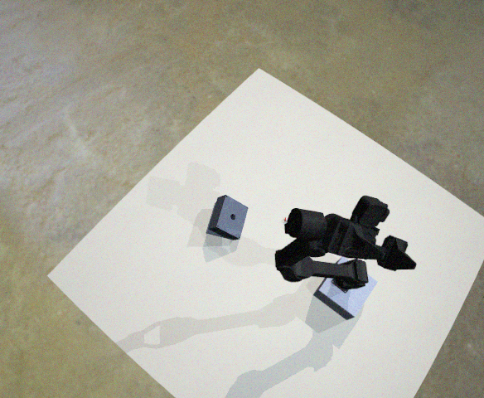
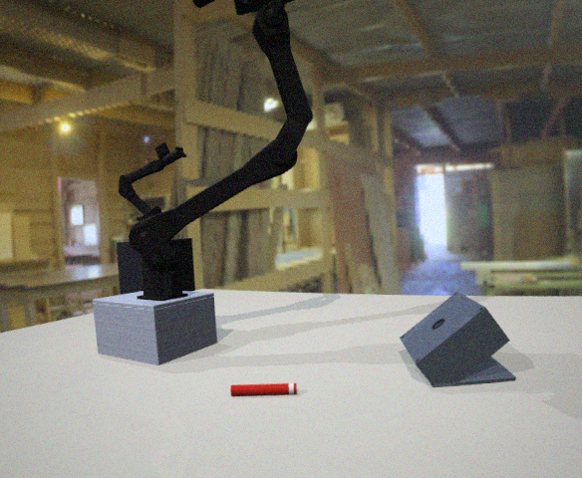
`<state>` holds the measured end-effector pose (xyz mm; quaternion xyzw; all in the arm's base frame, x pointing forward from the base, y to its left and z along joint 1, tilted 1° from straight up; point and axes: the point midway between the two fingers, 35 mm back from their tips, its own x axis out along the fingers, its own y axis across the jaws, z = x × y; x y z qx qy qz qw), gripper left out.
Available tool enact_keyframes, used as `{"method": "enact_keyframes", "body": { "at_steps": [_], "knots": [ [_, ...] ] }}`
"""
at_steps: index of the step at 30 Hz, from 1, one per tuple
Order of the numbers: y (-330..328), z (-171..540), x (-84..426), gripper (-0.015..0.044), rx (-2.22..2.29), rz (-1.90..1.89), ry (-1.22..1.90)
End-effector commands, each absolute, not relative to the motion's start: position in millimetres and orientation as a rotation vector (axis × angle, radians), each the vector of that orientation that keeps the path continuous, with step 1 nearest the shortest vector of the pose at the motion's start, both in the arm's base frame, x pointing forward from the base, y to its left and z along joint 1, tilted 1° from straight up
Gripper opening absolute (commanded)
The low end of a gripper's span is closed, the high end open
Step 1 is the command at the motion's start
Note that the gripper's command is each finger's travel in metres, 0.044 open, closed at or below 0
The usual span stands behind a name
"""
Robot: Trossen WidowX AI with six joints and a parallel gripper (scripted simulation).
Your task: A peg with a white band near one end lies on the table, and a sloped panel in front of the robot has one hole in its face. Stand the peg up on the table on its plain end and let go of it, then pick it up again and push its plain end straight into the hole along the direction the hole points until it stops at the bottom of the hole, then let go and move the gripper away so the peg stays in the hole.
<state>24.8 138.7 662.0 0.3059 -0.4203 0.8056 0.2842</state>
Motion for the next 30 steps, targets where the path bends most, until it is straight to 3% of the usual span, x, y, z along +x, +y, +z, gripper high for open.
{"method": "enact_keyframes", "body": {
  "at_steps": [1,13,30],
  "knots": [
    [137.9,662.1,24.0,0.0426,0.820,2.157,-1.127],
    [74.6,663.4,-33.6,0.0440,0.969,2.293,-1.314],
    [-74.2,630.3,-98.7,0.0440,1.315,2.656,-1.578]
  ]
}}
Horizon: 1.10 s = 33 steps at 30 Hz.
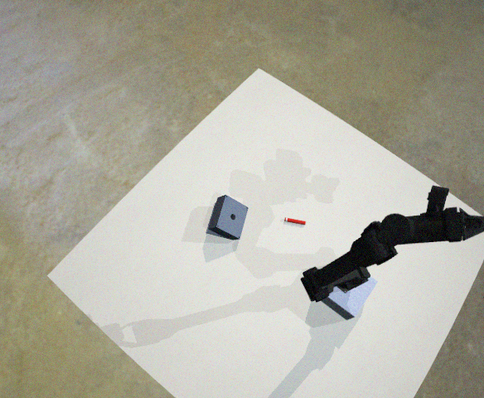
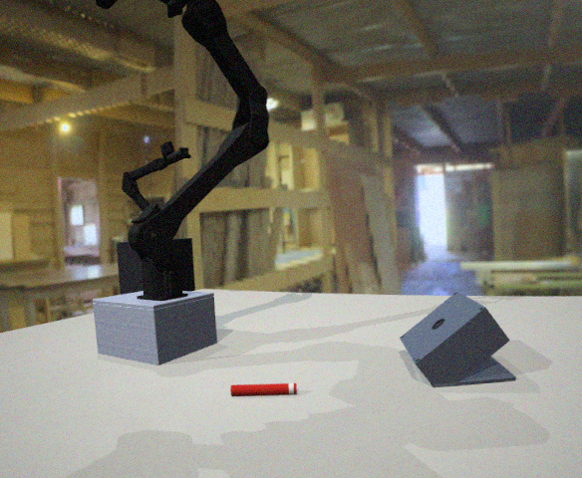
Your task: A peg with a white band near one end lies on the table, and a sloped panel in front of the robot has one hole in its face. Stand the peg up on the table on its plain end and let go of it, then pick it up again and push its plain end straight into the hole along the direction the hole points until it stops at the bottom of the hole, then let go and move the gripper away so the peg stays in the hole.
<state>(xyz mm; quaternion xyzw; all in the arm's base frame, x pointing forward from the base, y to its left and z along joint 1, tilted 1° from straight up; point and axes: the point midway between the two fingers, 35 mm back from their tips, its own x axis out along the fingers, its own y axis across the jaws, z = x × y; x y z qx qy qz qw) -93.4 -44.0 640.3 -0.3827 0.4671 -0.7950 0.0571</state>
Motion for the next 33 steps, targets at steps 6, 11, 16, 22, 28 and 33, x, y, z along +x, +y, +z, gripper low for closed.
{"method": "enact_keyframes", "body": {
  "at_steps": [6,11,16,22,28,33],
  "knots": [
    [-136.0,606.3,-100.5,0.0440,-1.102,-2.120,1.313],
    [-185.1,582.0,-91.2,0.0440,-1.064,-1.956,1.265],
    [-229.6,554.4,-72.9,0.0440,-1.022,-1.795,1.216],
    [-275.0,517.9,-40.4,0.0440,-0.973,-1.599,1.166],
    [-309.0,479.4,1.7,0.0440,-0.929,-1.403,1.122],
    [-330.7,442.0,41.6,0.0440,-0.882,-1.235,1.101]
  ]
}}
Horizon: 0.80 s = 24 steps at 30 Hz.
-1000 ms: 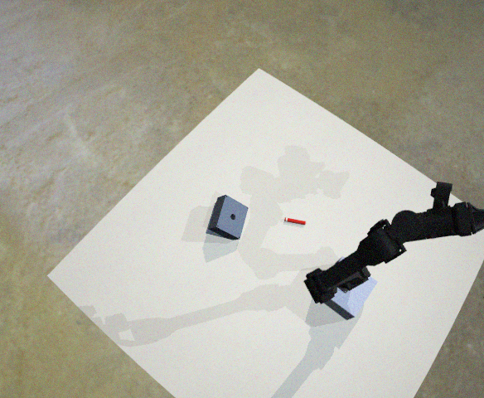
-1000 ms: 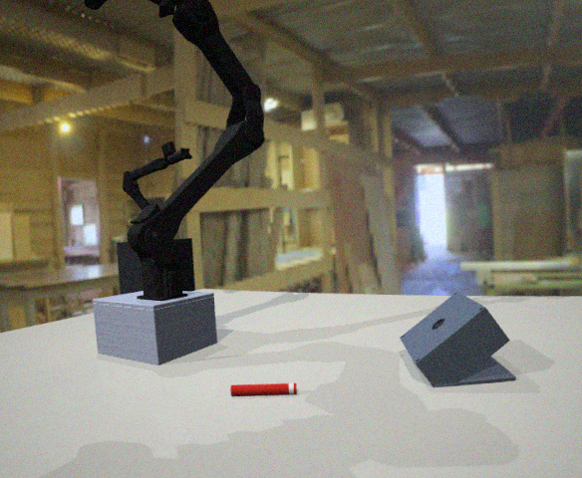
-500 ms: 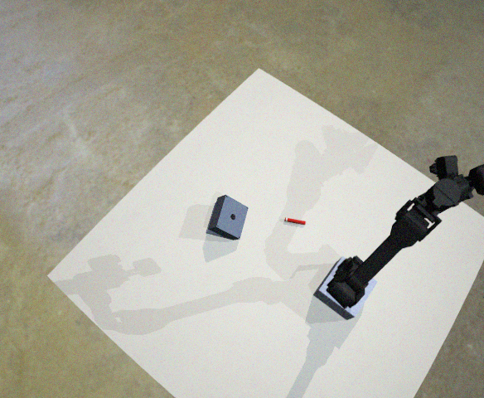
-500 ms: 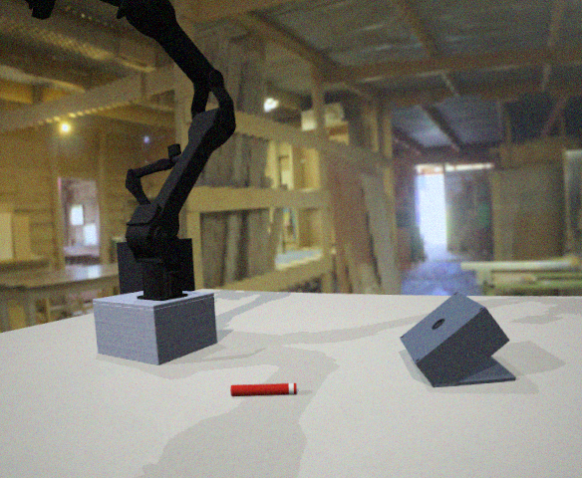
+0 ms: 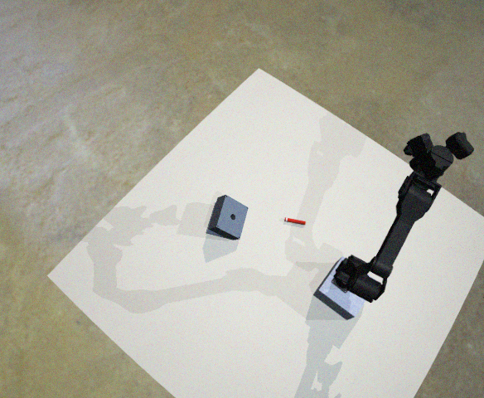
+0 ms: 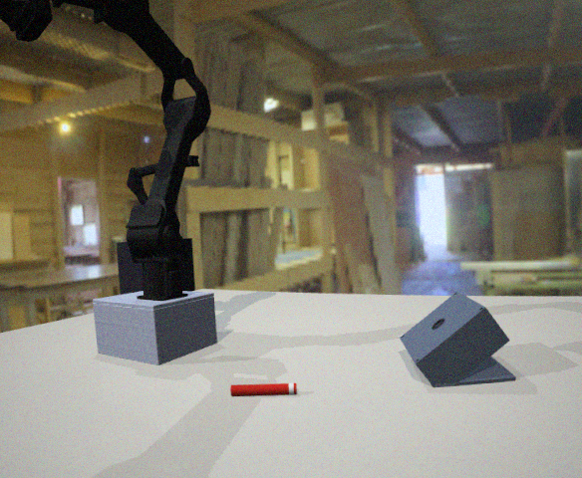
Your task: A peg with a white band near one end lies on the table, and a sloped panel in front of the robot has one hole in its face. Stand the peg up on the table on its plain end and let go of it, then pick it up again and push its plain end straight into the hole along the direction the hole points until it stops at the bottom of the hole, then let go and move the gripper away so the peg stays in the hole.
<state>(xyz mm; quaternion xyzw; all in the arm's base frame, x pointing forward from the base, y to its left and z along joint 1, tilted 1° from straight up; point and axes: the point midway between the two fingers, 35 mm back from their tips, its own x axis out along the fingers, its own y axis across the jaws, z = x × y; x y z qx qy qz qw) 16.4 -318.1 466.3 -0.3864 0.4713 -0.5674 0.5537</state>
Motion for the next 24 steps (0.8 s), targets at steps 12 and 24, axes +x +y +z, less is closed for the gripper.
{"method": "enact_keyframes", "body": {
  "at_steps": [12,24],
  "knots": [
    [-342.7,341.5,144.6,0.0440,-0.779,-0.816,1.111],
    [-300.7,236.8,237.3,0.0440,-0.672,-0.403,1.160]
  ]
}}
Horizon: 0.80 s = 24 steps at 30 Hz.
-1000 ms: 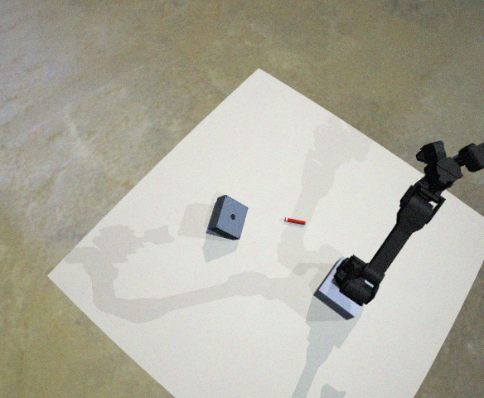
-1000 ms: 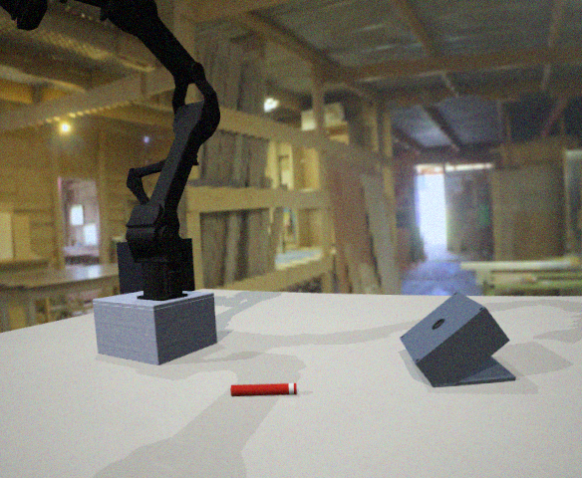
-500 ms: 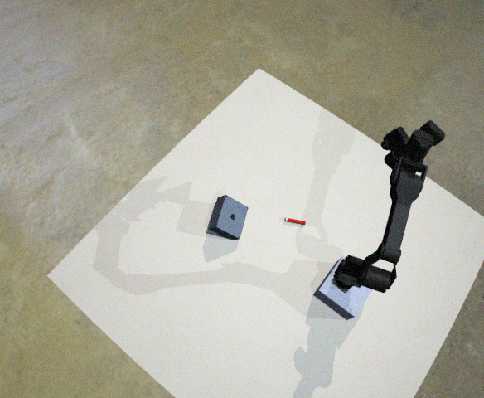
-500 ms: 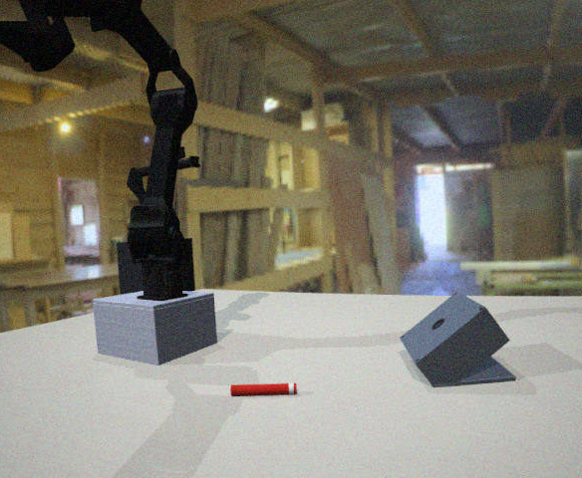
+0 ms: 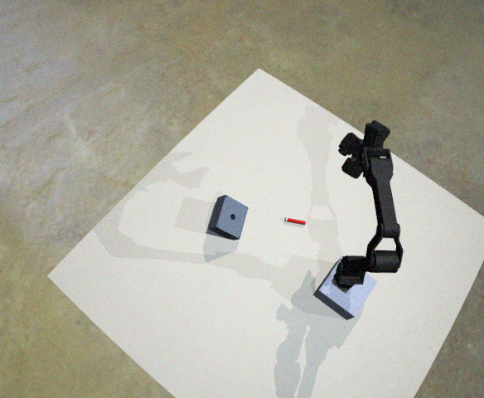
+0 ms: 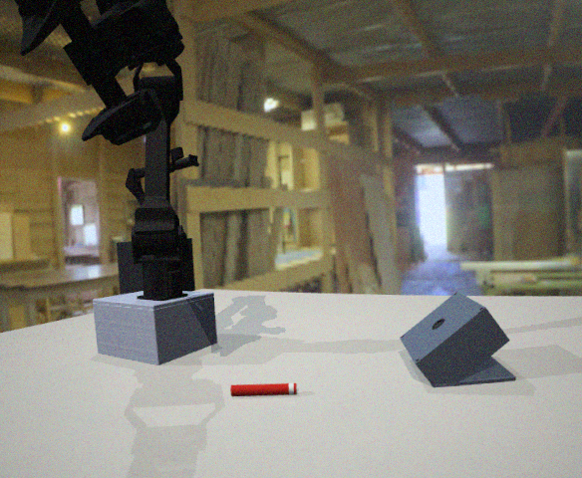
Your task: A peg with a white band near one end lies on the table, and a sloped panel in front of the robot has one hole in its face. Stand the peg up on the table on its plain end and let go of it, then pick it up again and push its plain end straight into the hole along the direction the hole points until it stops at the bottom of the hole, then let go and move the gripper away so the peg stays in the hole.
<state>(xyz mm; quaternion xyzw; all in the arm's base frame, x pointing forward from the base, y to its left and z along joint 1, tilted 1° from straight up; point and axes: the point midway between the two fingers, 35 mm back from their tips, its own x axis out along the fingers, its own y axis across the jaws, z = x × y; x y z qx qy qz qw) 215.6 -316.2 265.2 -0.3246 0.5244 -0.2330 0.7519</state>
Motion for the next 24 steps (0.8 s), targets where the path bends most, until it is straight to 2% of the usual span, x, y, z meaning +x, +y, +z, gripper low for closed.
{"method": "enact_keyframes", "body": {
  "at_steps": [1,13,24],
  "knots": [
    [-295.1,227.7,244.1,0.0440,-0.660,-0.369,1.166],
    [-203.9,121.0,300.8,0.0440,-0.517,0.031,1.283],
    [-103.1,38.8,301.9,0.0440,-0.410,0.357,1.466]
  ]
}}
